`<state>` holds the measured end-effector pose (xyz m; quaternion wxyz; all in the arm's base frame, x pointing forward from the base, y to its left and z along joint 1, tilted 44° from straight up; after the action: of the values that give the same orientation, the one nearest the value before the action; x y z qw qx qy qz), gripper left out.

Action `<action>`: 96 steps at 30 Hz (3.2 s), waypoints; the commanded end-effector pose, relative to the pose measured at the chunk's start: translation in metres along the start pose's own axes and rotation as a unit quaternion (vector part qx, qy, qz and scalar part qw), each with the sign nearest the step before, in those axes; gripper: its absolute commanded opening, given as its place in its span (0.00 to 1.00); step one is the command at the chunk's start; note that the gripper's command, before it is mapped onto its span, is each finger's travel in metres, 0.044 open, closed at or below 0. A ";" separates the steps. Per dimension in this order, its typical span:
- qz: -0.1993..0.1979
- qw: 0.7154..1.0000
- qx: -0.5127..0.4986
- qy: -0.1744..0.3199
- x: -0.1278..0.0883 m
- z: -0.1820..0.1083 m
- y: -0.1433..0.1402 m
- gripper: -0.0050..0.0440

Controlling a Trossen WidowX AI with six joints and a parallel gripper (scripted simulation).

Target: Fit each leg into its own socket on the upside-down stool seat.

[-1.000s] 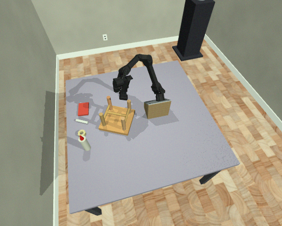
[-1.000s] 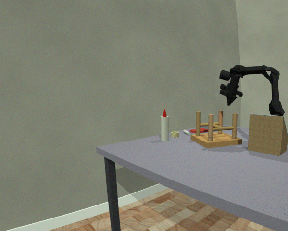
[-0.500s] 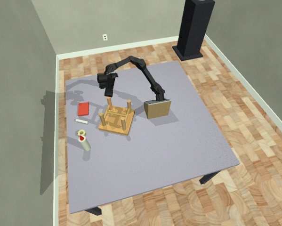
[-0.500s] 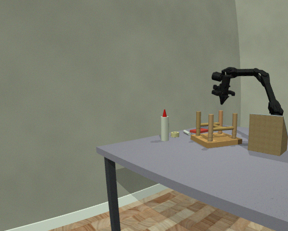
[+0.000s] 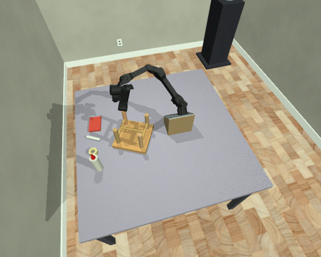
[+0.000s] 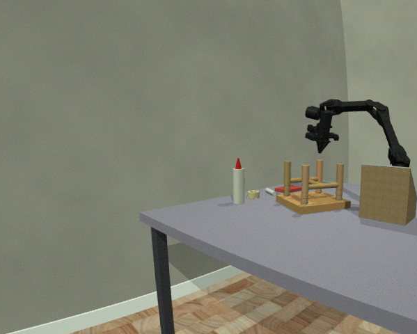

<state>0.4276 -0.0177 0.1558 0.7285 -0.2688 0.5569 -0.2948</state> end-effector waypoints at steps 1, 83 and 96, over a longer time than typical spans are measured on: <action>-0.002 1.000 -0.001 0.004 0.015 -0.006 -0.001 0.10; -0.002 1.000 -0.001 0.004 0.058 -0.016 0.001 0.10; -0.002 1.000 -0.001 0.004 0.059 -0.017 0.001 0.10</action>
<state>0.4282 -0.0431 0.1307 0.7412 -0.2765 0.5385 -0.2901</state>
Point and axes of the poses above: the point midway between the two fingers, 35 mm back from their tips, its own x axis out along the fingers, its own y axis across the jaws, z = x × y, the point moved 1 cm from there along -x, back along the fingers, and after that the axes turned 9 degrees about -x, right-handed, at the moved point
